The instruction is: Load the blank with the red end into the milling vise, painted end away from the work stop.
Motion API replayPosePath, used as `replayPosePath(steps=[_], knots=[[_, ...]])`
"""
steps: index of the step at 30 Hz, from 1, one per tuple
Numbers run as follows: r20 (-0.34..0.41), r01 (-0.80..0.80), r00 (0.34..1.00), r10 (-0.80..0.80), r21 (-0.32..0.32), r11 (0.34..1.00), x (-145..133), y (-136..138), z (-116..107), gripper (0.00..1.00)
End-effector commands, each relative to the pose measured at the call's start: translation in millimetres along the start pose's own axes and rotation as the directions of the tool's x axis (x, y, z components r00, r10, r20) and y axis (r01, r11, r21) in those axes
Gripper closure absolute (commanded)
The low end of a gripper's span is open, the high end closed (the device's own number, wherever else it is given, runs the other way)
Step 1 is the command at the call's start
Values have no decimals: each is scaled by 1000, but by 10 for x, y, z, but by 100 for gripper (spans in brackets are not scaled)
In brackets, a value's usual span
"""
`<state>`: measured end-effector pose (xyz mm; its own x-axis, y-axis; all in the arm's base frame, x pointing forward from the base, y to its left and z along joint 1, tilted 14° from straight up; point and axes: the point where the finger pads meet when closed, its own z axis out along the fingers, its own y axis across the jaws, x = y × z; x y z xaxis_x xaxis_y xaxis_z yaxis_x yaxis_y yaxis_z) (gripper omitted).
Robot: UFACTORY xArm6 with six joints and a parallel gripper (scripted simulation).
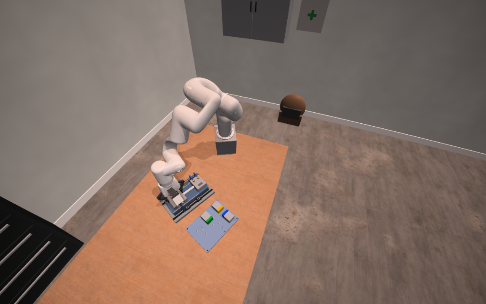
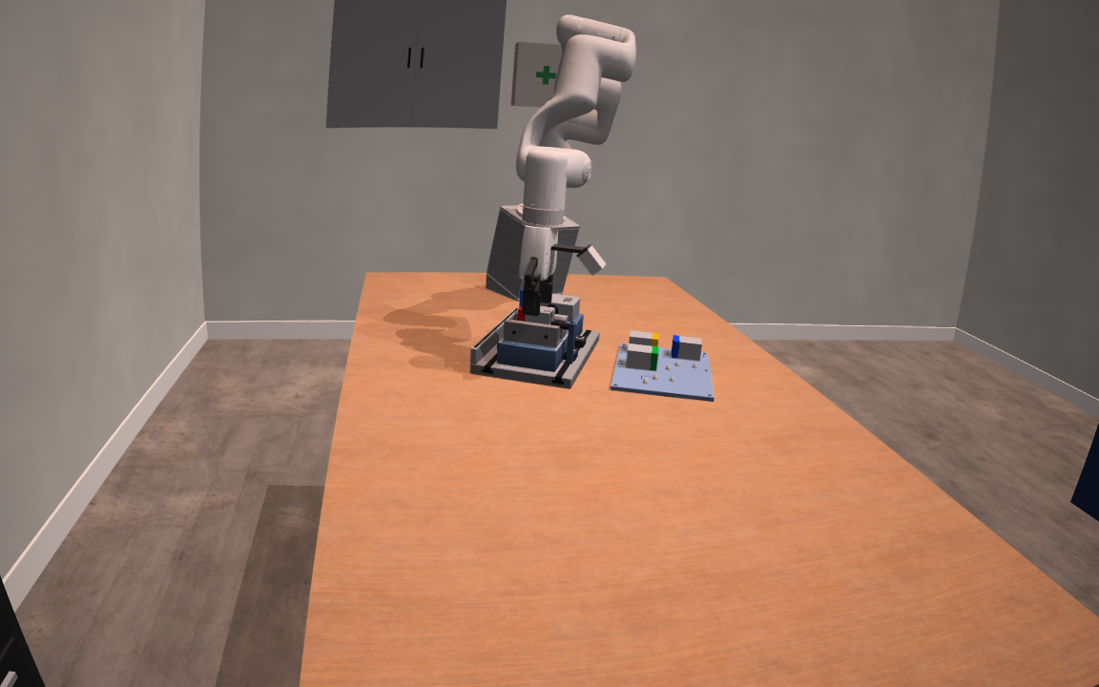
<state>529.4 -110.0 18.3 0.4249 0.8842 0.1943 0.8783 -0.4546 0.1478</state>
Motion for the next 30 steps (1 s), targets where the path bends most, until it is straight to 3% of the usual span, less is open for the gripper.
replayPosePath(steps=[1,30], knots=[[-1,0,1000,0,-4,1000,5,17,-26,0],[-1,0,1000,0,-4,1000,5,17,-72,0]])
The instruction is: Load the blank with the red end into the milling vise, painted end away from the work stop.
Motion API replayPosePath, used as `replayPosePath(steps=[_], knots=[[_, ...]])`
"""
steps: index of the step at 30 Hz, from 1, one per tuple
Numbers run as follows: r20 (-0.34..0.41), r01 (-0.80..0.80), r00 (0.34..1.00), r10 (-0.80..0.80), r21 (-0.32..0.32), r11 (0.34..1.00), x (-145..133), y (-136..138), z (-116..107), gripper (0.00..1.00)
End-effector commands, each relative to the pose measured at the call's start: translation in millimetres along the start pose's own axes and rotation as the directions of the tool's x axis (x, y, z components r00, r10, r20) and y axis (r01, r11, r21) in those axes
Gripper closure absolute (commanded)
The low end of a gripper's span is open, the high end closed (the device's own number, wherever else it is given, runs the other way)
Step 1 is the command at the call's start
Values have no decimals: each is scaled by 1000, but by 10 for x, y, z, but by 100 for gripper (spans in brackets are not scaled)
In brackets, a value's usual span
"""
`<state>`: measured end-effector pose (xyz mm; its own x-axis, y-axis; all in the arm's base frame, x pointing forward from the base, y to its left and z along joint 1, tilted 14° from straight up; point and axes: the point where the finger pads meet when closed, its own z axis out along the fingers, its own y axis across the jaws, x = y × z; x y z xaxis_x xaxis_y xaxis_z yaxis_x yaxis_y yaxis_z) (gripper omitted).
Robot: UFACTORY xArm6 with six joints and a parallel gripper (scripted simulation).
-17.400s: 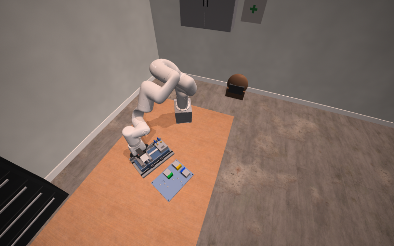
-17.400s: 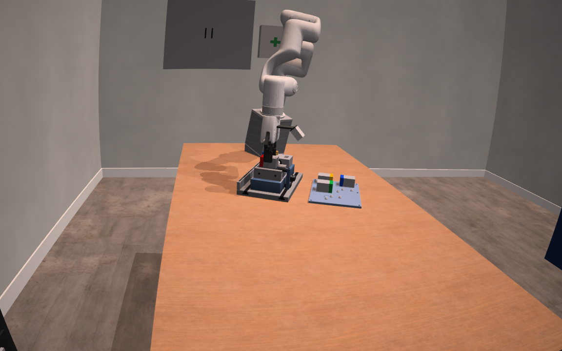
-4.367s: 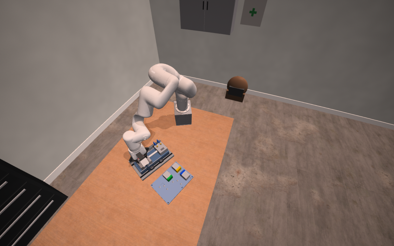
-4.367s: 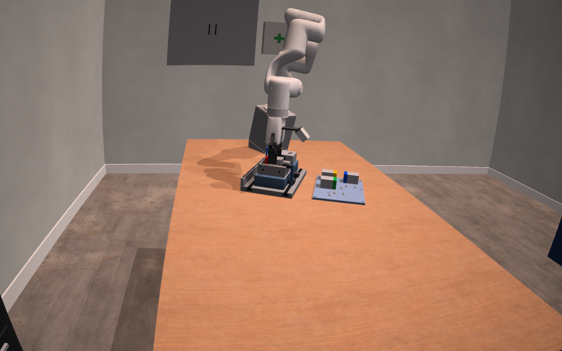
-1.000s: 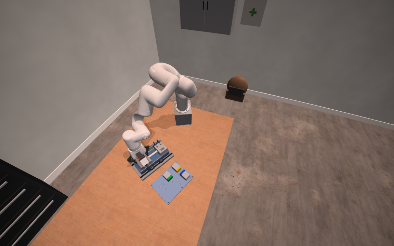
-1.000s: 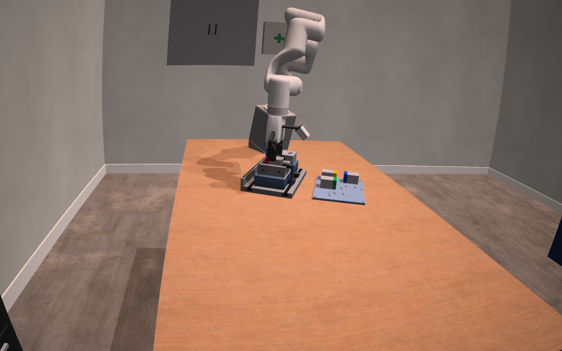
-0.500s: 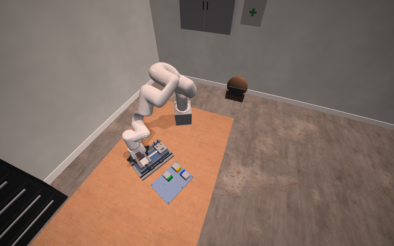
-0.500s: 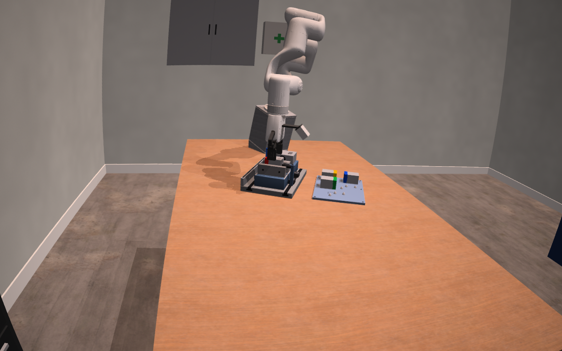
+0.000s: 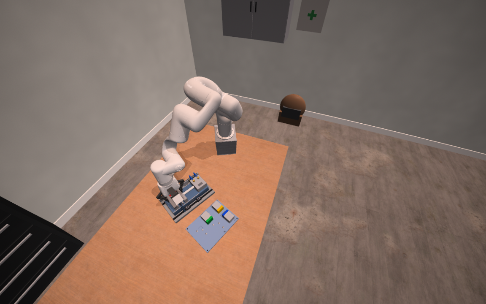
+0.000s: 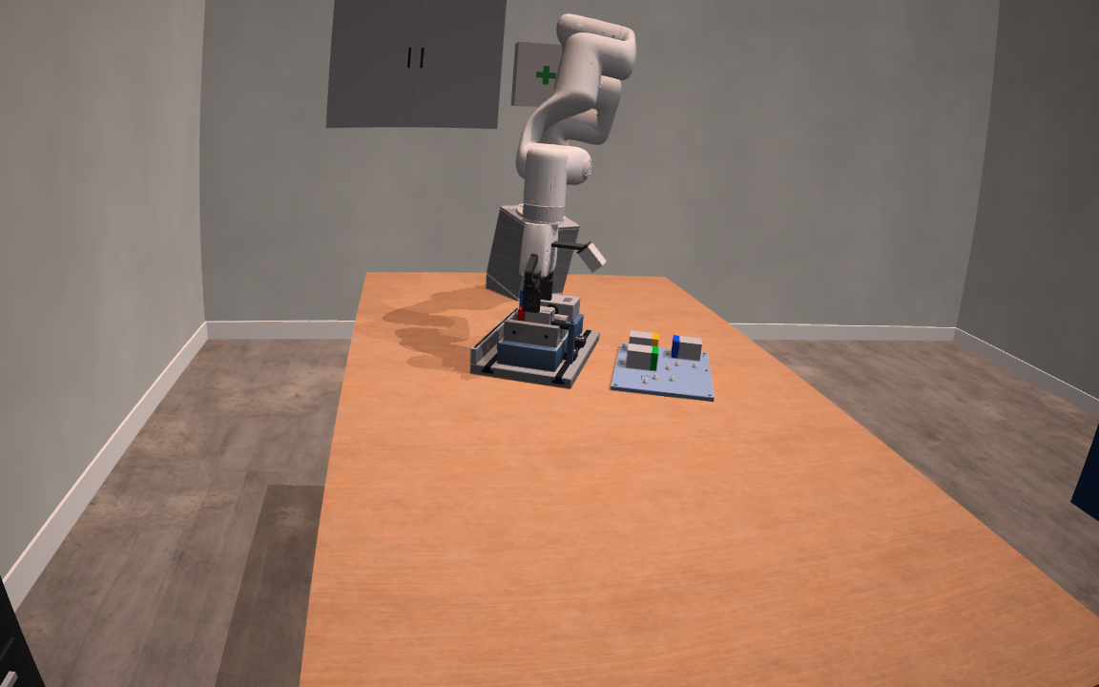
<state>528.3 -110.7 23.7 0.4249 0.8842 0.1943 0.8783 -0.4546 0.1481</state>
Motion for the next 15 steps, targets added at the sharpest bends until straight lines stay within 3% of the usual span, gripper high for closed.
replayPosePath(steps=[1,15], knots=[[-1,0,1000,0,-4,1000,4,16,-17,0],[-1,0,1000,0,-4,1000,4,16,-45,0]])
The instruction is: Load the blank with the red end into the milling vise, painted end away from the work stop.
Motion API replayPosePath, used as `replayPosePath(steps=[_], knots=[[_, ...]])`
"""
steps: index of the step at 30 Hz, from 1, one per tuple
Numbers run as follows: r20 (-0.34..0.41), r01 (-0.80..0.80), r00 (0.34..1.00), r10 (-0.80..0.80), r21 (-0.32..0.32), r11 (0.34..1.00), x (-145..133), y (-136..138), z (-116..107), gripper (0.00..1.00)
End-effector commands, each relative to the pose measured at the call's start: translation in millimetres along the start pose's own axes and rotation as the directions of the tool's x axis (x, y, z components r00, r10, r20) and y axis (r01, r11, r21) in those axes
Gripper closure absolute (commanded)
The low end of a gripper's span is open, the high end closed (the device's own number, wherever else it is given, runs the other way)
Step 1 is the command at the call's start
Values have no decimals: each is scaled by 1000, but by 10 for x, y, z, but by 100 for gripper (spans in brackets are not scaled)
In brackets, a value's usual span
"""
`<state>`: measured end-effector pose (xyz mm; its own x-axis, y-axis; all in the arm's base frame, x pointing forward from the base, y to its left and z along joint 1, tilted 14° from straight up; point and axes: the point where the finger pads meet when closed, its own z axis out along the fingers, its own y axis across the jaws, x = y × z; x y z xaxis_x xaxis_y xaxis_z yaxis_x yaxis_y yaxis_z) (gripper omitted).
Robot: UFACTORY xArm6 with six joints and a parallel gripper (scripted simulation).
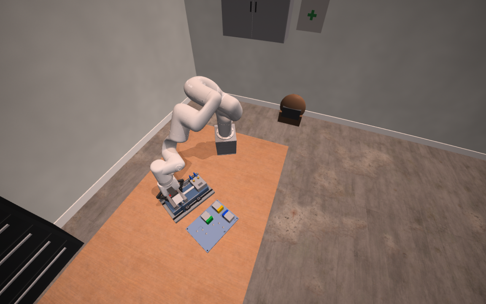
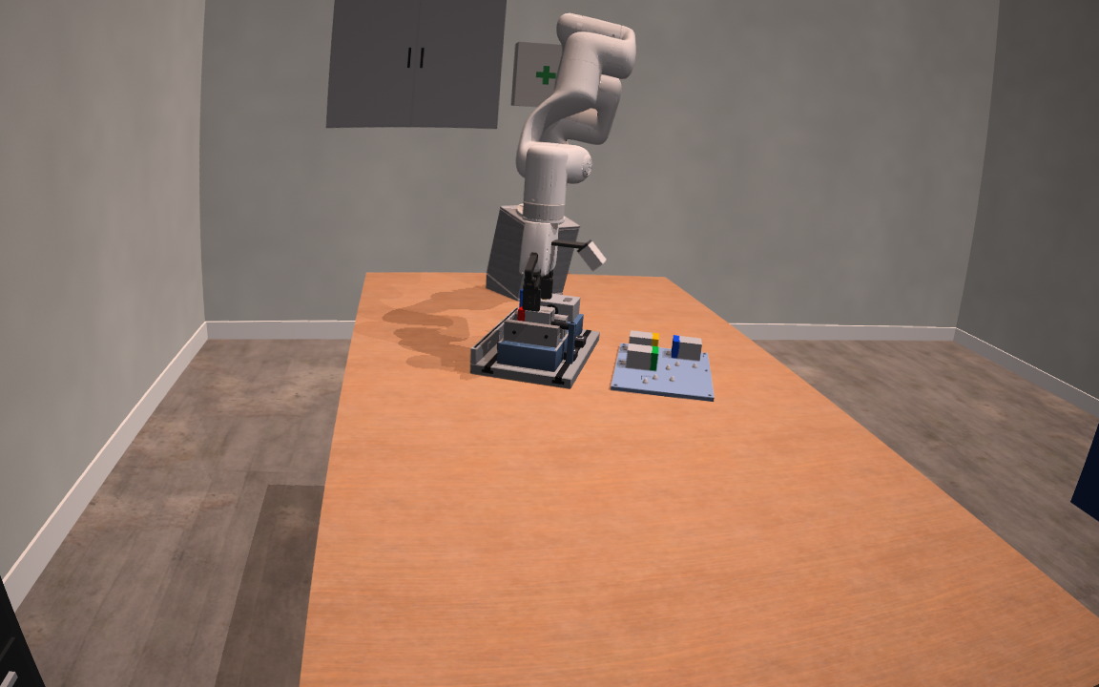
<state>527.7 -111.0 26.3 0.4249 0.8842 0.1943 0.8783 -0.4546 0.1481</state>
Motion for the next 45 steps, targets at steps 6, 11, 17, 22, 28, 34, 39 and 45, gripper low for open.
replayPosePath(steps=[6,11,17,22,28,34,39,45], knots=[[-1,0,1000,0,-4,1000,4,16,-26,0],[-1,0,1000,0,-4,1000,4,16,-41,0],[-1,0,1000,0,-4,1000,4,16,-47,0],[-1,0,1000,0,-4,1000,4,16,-55,0],[-1,0,1000,0,-4,1000,4,15,-82,0],[-1,0,1000,0,-4,1000,4,15,-91,0],[-1,0,1000,0,-4,1000,4,15,-209,0],[-1,0,1000,0,-4,1000,4,13,-569,0]])
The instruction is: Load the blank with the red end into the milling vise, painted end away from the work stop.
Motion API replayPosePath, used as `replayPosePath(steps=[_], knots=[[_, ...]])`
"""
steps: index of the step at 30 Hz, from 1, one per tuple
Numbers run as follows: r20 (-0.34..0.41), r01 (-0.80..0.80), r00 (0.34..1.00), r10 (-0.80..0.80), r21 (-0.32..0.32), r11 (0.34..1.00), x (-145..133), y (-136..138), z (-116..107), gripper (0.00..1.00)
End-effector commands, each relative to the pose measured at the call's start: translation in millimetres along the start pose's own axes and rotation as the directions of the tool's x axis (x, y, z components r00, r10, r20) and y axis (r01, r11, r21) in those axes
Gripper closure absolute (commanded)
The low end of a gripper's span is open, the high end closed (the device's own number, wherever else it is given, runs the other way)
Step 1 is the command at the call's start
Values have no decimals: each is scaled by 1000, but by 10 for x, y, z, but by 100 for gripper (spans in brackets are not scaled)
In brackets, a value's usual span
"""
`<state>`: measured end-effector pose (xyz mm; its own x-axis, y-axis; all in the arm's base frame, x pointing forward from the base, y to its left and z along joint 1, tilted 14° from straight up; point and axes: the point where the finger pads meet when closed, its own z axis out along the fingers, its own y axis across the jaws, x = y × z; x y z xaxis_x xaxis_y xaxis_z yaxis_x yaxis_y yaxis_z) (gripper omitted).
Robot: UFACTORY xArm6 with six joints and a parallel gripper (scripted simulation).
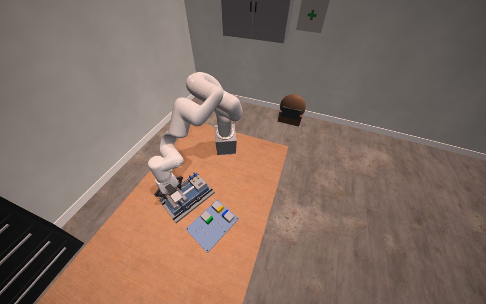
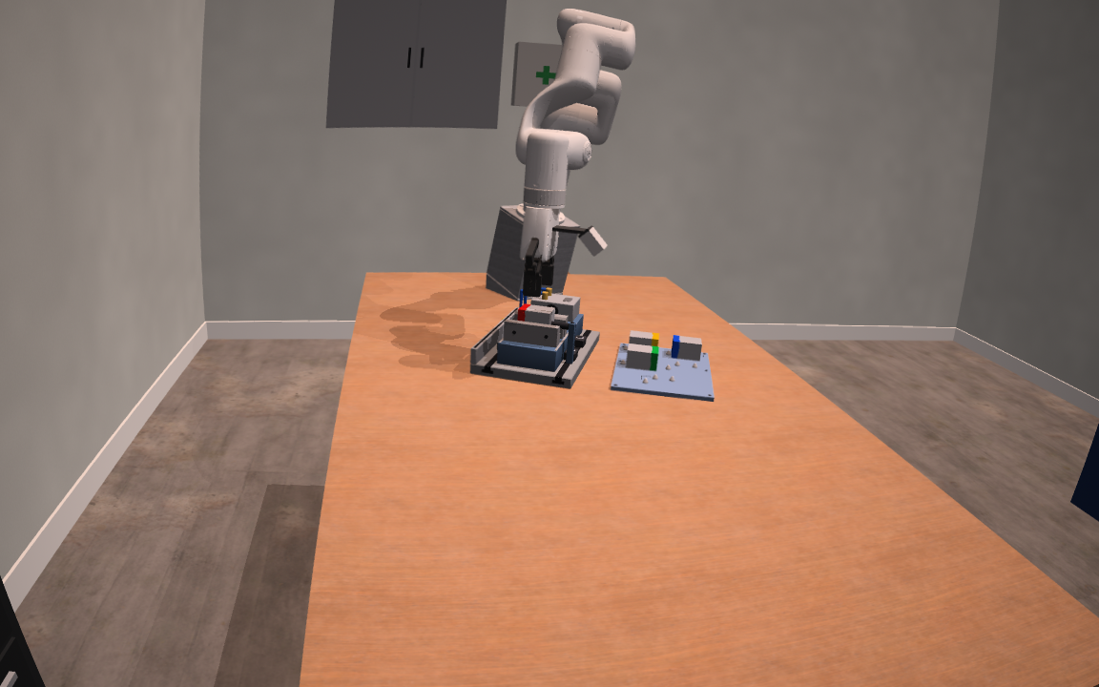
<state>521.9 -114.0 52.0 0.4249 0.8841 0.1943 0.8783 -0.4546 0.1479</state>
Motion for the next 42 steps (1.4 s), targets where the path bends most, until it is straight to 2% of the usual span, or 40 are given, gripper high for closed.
replayPosePath(steps=[1,2,10,19,42], knots=[[-1,0,1000,0,-4,1000,5,12,-363,0],[-1,0,1000,0,-4,1000,5,11,-423,0],[-1,0,1000,0,-7,1000,6,23,-426,0],[-1,0,1000,0,-4,1000,5,7,-809,0],[-1,0,1000,0,-4,1000,5,7,-723,0]])
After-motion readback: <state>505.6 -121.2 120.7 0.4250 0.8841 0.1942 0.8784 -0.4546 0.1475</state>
